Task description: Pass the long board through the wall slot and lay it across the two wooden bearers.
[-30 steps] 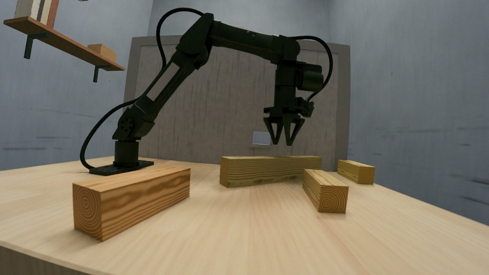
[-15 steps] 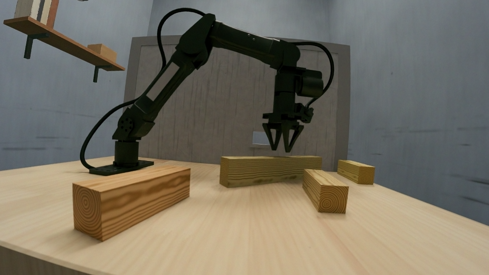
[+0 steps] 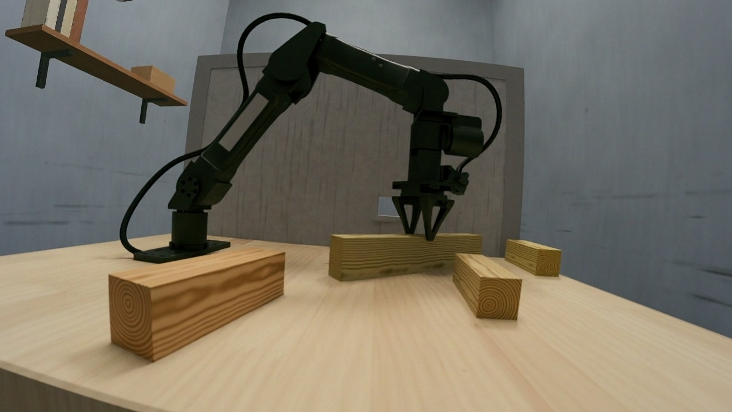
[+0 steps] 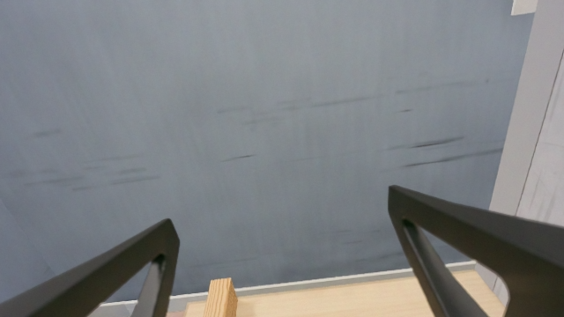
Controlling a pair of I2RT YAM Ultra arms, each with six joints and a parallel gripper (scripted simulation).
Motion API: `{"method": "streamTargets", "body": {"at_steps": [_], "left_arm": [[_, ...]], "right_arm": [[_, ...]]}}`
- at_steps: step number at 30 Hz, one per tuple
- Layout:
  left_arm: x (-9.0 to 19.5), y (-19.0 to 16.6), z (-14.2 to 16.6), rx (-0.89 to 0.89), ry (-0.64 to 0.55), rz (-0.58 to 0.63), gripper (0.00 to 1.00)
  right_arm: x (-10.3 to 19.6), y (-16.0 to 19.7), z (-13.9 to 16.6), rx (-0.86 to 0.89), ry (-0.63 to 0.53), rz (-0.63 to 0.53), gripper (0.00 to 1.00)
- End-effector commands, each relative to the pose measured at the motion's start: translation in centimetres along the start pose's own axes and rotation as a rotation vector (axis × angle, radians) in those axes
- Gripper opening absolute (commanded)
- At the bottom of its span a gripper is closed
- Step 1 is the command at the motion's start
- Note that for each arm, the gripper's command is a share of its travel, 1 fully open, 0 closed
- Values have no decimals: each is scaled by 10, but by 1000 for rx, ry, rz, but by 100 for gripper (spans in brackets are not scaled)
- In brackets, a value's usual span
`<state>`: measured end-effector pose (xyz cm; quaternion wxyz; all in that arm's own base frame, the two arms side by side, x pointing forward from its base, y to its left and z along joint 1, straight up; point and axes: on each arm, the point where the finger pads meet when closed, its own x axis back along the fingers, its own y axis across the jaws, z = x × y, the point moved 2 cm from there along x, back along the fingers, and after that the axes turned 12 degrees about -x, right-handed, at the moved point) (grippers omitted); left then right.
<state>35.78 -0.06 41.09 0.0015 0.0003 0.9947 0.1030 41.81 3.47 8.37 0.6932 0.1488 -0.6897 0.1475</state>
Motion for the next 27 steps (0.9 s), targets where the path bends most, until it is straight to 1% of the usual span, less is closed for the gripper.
{"method": "streamTargets", "body": {"at_steps": [1,2,5,8,10,11,13,15,16,17,27], "left_arm": [[14,9,-28,11,-62,-25,100],[14,9,-28,11,-62,-25,100],[14,9,-28,11,-62,-25,100],[14,9,-28,11,-62,-25,100],[14,9,-28,11,-62,-25,100],[14,9,-28,11,-62,-25,100],[14,9,-28,11,-62,-25,100],[14,9,-28,11,-62,-25,100],[14,9,-28,11,-62,-25,100],[14,9,-28,11,-62,-25,100],[14,9,-28,11,-62,-25,100]], "right_arm": [[-7,-8,-5,-15,-31,14,52],[-13,-6,-6,-10,-22,10,52],[3,-8,-9,-7,-70,27,52],[5,-6,-10,-6,-69,25,52],[-26,-9,-3,-12,-11,8,52],[-13,-5,-4,-3,-21,9,52],[10,-9,-16,-1,-95,36,52],[15,-9,-17,2,-105,40,52],[11,-8,-16,4,-95,37,52],[13,-8,-17,2,-101,38,0],[15,-7,-16,0,-103,36,0]]}}
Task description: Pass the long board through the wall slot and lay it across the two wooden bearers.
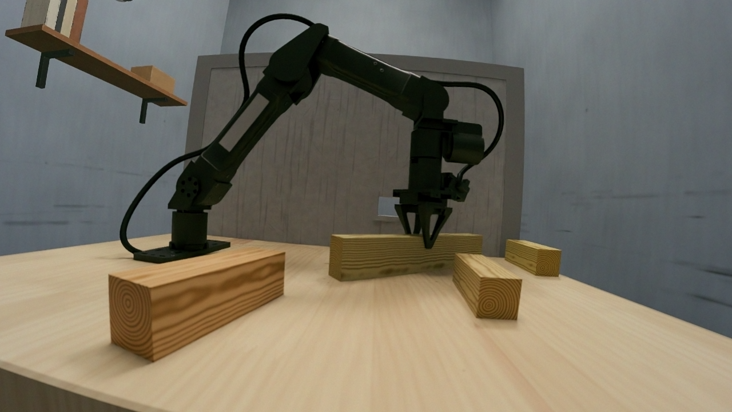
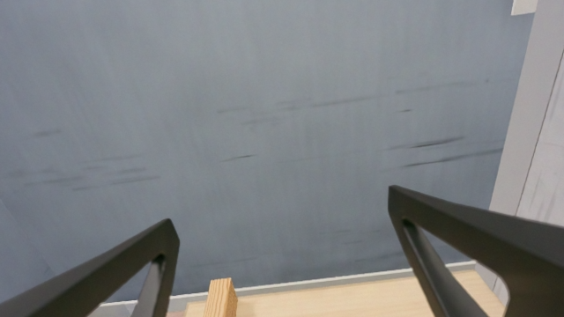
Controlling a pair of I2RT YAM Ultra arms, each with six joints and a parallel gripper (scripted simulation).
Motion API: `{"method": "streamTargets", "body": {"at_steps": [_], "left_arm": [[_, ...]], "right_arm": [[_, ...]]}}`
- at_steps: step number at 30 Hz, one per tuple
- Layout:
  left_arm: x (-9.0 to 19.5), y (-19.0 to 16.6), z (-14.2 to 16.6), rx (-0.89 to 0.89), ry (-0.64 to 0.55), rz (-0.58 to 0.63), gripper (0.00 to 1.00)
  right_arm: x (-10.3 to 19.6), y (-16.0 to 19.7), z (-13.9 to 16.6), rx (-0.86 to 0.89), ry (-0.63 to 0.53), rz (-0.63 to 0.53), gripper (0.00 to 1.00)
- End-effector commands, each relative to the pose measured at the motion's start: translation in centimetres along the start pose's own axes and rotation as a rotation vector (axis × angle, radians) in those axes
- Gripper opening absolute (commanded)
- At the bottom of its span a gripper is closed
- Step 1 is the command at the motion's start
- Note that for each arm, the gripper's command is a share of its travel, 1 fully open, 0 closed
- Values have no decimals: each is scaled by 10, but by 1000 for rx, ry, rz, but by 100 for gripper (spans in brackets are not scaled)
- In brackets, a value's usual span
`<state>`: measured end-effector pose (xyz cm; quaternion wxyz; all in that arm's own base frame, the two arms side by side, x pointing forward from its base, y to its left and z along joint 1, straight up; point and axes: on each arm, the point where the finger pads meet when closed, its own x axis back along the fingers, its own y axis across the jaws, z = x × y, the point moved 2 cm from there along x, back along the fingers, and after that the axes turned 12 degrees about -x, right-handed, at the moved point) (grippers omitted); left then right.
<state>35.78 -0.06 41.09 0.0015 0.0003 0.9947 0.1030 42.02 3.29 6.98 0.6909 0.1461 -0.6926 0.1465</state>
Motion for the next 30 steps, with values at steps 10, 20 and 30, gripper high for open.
{"method": "streamTargets", "body": {"at_steps": [10,20,30], "left_arm": [[14,9,-28,11,-62,-25,100],[14,9,-28,11,-62,-25,100],[14,9,-28,11,-62,-25,100]], "right_arm": [[41,1,-2,13,-39,20,0],[62,-1,-5,8,-58,13,0],[84,2,-9,15,-85,21,0]]}}
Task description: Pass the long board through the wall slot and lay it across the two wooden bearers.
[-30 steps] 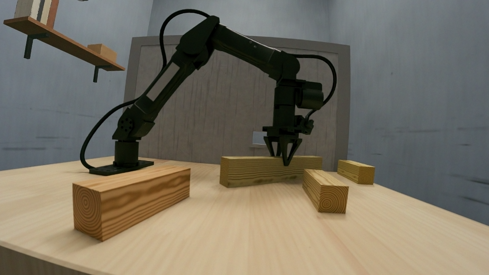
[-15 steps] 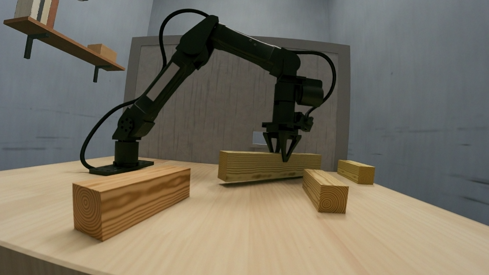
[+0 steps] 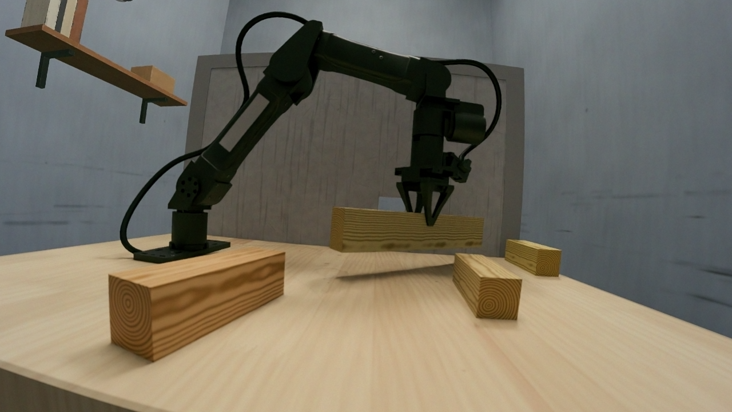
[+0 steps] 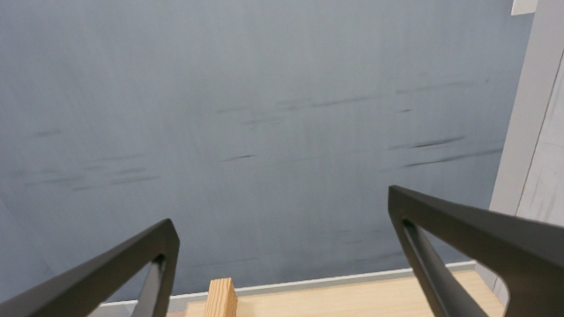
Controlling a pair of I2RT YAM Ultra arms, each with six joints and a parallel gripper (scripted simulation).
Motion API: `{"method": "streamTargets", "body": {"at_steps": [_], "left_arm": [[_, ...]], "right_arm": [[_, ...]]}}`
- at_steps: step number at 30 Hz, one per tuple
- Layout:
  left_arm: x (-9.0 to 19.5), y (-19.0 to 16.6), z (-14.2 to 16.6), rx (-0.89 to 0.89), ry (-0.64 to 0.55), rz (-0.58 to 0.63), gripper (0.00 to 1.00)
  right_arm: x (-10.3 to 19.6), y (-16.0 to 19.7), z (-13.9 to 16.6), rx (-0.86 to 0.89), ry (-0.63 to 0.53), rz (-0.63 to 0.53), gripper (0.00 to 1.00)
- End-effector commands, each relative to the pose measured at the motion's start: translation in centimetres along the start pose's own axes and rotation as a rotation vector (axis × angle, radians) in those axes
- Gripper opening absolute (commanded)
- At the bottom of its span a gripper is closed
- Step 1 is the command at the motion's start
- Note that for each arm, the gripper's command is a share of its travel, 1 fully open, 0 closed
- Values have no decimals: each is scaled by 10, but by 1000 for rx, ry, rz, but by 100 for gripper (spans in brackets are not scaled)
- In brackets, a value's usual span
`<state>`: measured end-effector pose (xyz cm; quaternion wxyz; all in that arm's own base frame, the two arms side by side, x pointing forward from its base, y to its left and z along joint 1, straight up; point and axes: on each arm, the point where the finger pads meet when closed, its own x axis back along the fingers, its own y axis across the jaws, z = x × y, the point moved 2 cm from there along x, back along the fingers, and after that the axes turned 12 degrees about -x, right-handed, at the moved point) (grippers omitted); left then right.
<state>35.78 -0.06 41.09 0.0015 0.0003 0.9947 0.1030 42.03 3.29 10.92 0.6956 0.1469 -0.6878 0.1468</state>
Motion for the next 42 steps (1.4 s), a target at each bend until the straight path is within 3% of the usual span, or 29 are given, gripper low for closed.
{"method": "streamTargets", "body": {"at_steps": [1,15,16,21,24,42], "left_arm": [[14,9,-28,11,-62,-25,100],[14,9,-28,11,-62,-25,100],[14,9,-28,11,-62,-25,100],[14,9,-28,11,-62,-25,100],[14,9,-28,11,-62,-25,100],[14,9,-28,11,-62,-25,100]], "right_arm": [[45,2,-8,13,-98,25,0],[75,8,-2,24,-90,21,0],[62,6,-4,20,-54,8,0],[81,4,-1,17,-97,24,0],[80,-3,-13,11,-155,45,0],[81,1,-3,11,-117,31,0]]}}
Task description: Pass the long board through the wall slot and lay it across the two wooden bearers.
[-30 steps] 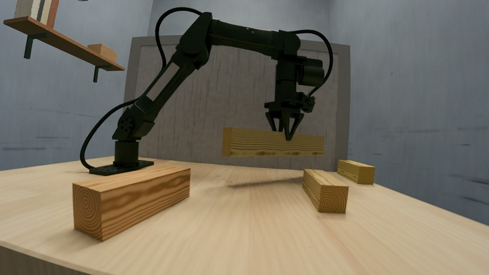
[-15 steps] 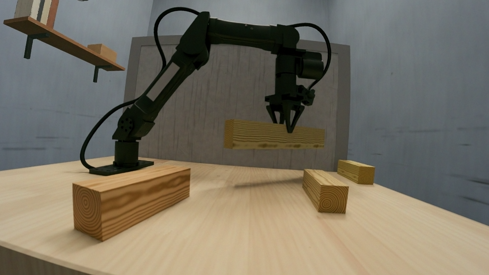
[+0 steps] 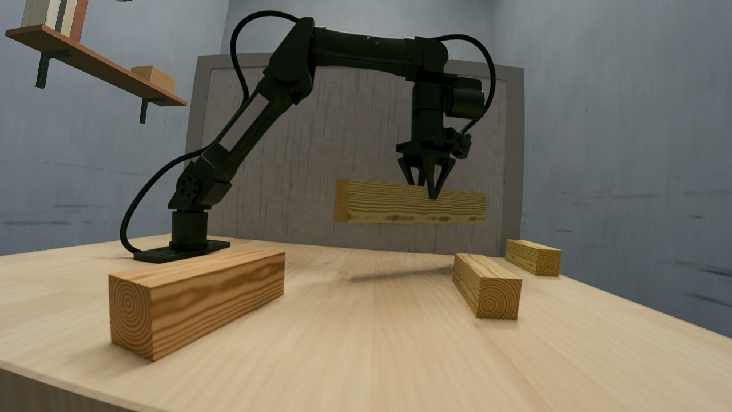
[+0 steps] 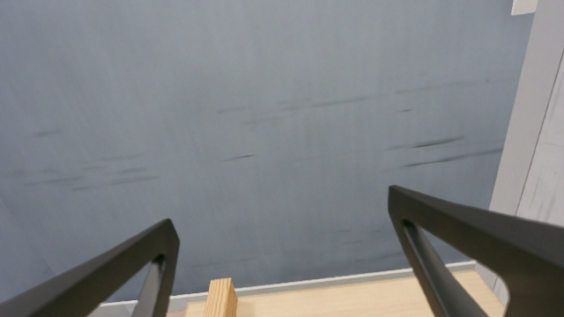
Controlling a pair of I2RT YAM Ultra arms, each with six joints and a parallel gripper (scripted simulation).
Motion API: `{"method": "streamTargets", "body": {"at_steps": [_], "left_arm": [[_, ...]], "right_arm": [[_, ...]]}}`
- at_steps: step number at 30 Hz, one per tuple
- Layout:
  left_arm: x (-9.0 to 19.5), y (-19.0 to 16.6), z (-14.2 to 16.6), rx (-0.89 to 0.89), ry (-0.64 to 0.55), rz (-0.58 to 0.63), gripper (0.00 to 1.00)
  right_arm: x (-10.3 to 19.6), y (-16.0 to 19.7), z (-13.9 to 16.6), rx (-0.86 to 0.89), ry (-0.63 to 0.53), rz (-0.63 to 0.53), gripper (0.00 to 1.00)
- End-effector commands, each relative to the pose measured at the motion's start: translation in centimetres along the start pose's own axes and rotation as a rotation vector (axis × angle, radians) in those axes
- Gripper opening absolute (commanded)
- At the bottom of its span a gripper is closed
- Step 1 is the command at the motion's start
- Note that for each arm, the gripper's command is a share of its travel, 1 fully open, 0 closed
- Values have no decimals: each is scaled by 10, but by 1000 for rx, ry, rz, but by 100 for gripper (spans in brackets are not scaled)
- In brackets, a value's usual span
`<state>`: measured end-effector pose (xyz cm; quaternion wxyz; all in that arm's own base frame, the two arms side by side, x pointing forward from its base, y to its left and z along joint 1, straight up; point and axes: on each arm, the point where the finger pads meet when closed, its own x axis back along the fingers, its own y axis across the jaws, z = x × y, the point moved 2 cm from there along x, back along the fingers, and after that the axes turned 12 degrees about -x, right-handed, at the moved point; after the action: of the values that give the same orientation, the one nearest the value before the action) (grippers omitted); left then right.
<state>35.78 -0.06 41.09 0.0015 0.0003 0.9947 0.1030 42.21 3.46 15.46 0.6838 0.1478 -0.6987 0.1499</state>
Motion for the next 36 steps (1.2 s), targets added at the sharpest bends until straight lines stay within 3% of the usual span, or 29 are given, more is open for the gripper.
{"method": "streamTargets", "body": {"at_steps": [1,30,33,34,36], "left_arm": [[14,9,-28,11,-62,-25,100],[14,9,-28,11,-62,-25,100],[14,9,-28,11,-62,-25,100],[14,9,-28,11,-62,-25,100],[14,9,-28,11,-62,-25,100]], "right_arm": [[35,1,-3,9,-86,22,0],[35,1,-3,8,-86,22,0],[36,-13,-10,154,-129,55,0],[15,-11,0,223,-78,31,0],[10,-15,-2,386,-86,45,0]]}}
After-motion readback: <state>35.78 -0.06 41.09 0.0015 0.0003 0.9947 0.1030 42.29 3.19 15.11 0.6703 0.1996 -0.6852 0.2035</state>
